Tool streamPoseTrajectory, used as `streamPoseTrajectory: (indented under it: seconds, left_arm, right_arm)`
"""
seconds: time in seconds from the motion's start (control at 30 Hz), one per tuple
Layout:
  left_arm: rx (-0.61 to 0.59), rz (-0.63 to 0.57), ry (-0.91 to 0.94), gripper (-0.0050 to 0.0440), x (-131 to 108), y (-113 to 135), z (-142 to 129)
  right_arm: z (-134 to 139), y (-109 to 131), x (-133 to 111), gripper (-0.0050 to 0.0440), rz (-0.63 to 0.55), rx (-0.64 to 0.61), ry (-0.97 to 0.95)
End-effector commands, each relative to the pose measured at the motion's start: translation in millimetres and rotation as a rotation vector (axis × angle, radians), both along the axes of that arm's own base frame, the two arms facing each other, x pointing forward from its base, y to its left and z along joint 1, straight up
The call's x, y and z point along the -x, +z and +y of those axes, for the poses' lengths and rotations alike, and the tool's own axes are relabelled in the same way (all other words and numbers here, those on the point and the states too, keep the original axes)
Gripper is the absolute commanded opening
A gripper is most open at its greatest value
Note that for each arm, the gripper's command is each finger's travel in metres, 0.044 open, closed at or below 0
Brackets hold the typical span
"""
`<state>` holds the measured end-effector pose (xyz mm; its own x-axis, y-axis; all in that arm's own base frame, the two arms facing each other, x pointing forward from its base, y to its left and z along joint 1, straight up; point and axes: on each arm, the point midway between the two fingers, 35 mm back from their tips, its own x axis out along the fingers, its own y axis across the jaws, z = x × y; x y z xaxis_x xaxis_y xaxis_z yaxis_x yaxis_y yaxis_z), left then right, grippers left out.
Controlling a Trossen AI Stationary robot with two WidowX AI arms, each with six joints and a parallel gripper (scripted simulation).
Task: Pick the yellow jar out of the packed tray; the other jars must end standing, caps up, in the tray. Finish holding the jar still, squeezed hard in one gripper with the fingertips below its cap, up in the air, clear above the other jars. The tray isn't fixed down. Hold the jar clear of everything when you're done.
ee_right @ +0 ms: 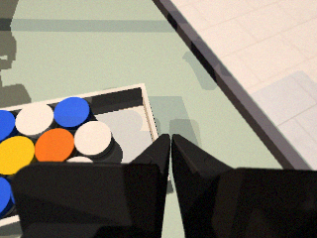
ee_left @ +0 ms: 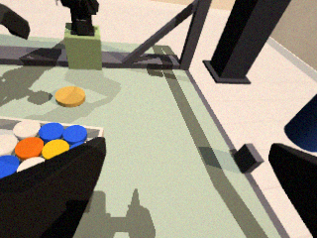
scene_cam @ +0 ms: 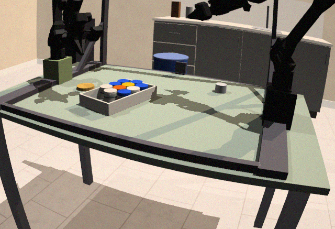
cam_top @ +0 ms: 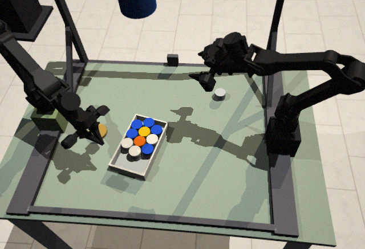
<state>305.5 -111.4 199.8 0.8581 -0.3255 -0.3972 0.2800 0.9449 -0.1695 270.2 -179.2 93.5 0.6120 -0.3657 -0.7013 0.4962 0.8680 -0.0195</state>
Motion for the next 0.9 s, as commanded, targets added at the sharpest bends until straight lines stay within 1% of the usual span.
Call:
streamPoseTrajectory:
  seconds: [0.0,0.1,0.17,0.33,0.4,0.5,0.63,0.67,0.73,0.77,0.87]
  left_arm:
    - [-0.074,-0.037,0.126,0.044,-16,20,46]
    - [-0.118,-0.029,0.197,0.044,-18,22,71]
    - [-0.118,-0.029,0.197,0.044,-18,22,71]
    - [-0.164,-0.021,0.272,0.044,-18,26,97]
    - [-0.172,-0.02,0.285,0.044,-18,27,102]
    - [-0.172,-0.02,0.285,0.044,-17,27,102]
    - [-0.173,-0.017,0.285,0.044,-17,25,103]
    - [-0.173,-0.017,0.285,0.044,-17,25,103]
    - [-0.173,-0.017,0.285,0.044,-17,25,103]
    - [-0.172,-0.003,0.283,0.044,-17,20,101]
    - [-0.172,-0.003,0.283,0.044,-17,20,101]
  right_arm:
    - [28,2,-18,0.0,0.075,-0.023,0.088]
    - [51,-6,-26,0.0,0.149,-0.053,0.155]
    - [51,-6,-26,0.0,0.149,-0.053,0.155]
    - [90,-21,-40,-0.0001,0.274,-0.104,0.269]
    - [106,-27,-45,-0.0002,0.318,-0.126,0.315]
    - [121,-33,-50,-0.0003,0.365,-0.147,0.358]
    - [130,-37,-53,-0.0005,0.393,-0.157,0.383]
    - [130,-37,-53,-0.0013,0.394,-0.157,0.383]
    - [130,-37,-53,-0.0013,0.394,-0.157,0.383]
    - [130,-37,-53,-0.002,0.395,-0.155,0.381]
    - [129,-35,-53,-0.0043,0.39,-0.152,0.381]
